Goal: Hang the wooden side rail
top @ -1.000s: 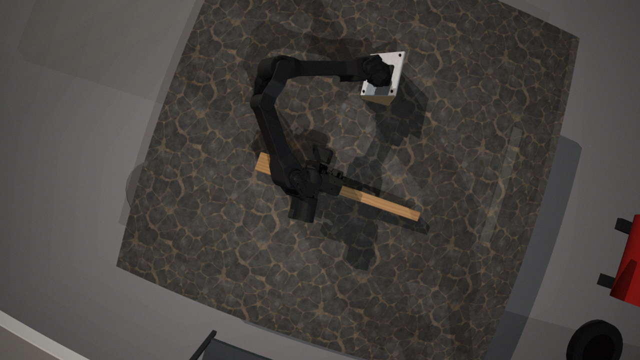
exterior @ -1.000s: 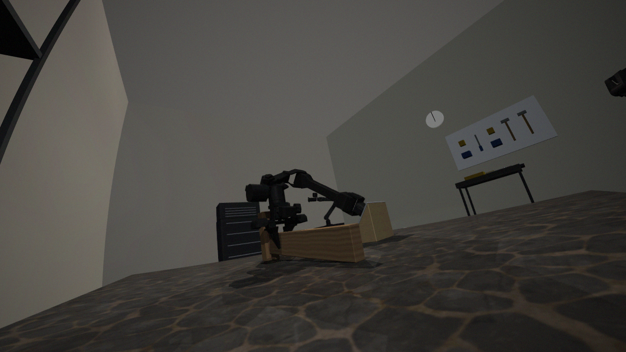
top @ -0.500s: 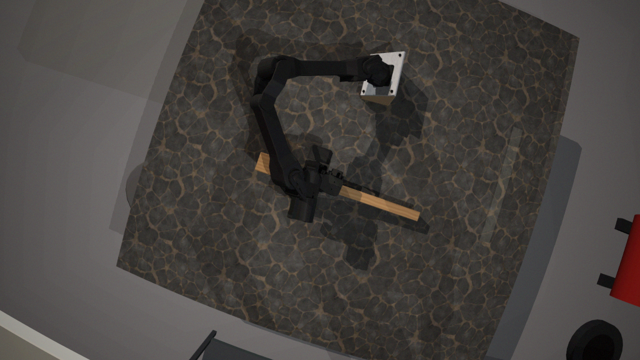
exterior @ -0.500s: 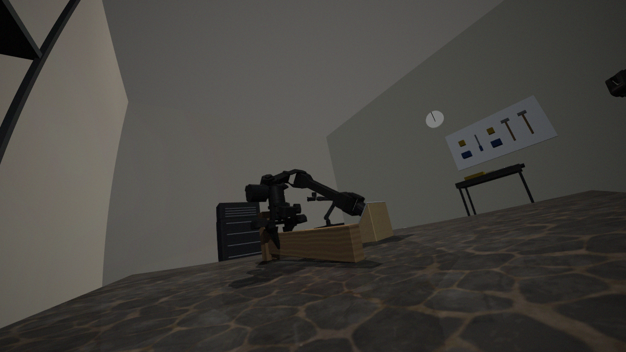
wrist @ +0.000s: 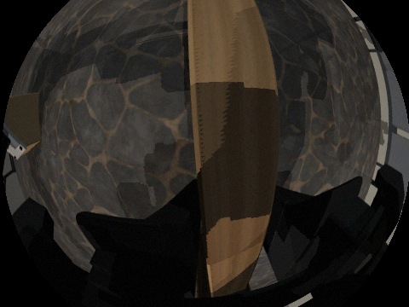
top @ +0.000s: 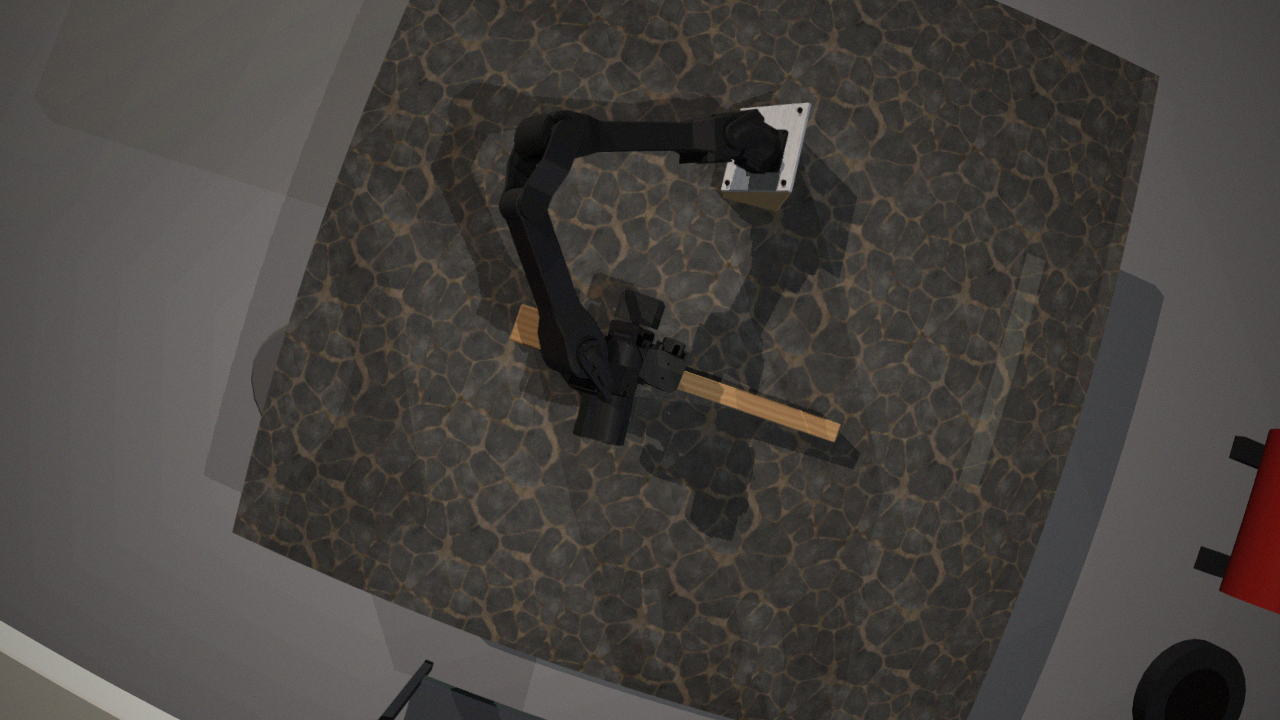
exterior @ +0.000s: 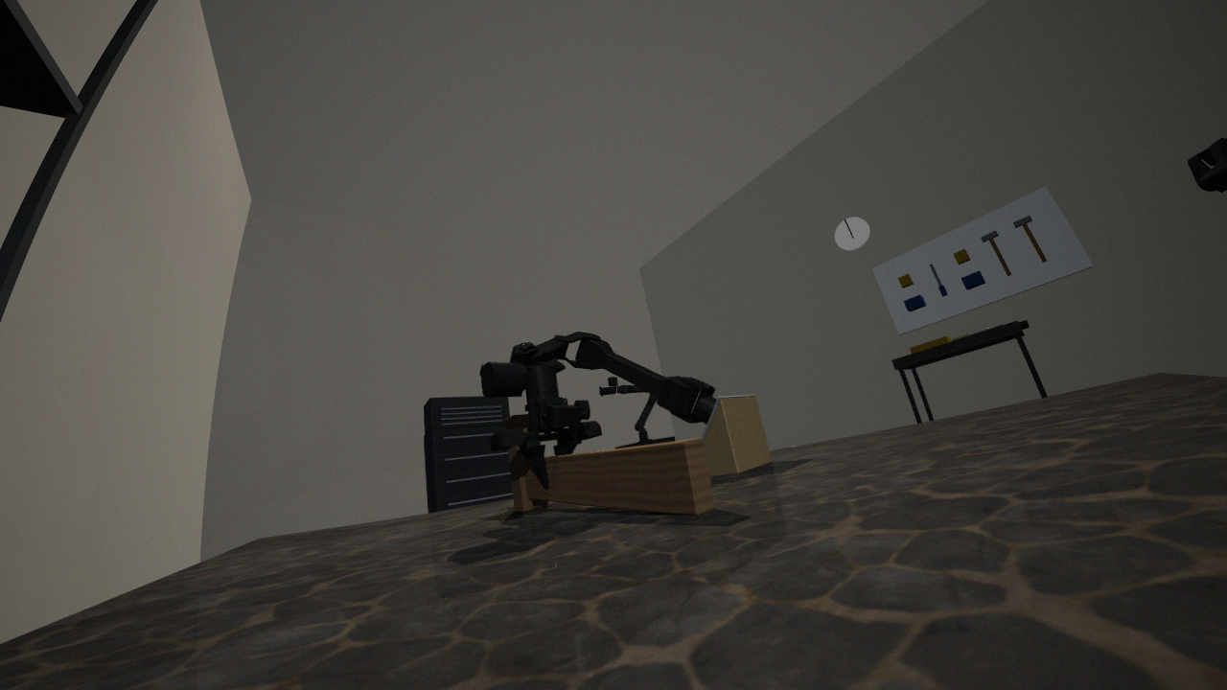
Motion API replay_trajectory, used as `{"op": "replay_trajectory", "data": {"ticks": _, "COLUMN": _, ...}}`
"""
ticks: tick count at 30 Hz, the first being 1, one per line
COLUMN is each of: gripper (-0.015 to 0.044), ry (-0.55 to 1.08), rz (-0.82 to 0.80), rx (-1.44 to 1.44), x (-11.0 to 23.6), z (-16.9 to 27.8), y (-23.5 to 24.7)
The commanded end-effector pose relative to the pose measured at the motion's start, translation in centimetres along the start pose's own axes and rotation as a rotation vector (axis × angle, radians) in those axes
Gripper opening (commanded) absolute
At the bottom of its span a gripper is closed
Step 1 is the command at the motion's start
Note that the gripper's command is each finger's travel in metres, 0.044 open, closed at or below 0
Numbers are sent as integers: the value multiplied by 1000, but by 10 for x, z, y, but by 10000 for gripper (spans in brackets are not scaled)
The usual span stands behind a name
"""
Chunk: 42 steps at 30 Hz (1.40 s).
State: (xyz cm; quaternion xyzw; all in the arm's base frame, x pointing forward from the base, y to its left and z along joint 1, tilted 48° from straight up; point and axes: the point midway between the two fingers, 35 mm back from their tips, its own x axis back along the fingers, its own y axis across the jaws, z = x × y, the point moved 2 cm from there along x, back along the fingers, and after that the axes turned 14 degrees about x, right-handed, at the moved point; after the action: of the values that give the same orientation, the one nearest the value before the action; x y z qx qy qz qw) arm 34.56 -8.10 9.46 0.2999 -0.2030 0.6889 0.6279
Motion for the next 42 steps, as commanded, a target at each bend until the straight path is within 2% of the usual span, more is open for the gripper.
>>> {"op": "replay_trajectory", "data": {"ticks": 1, "gripper": 0, "ry": 6, "rz": 3, "rx": -2, "x": 0, "z": 1, "y": -1}}
{"op": "replay_trajectory", "data": {"ticks": 42, "gripper": 0, "ry": 6, "rz": 3, "rx": -2, "x": -7, "z": 1, "y": -1}}
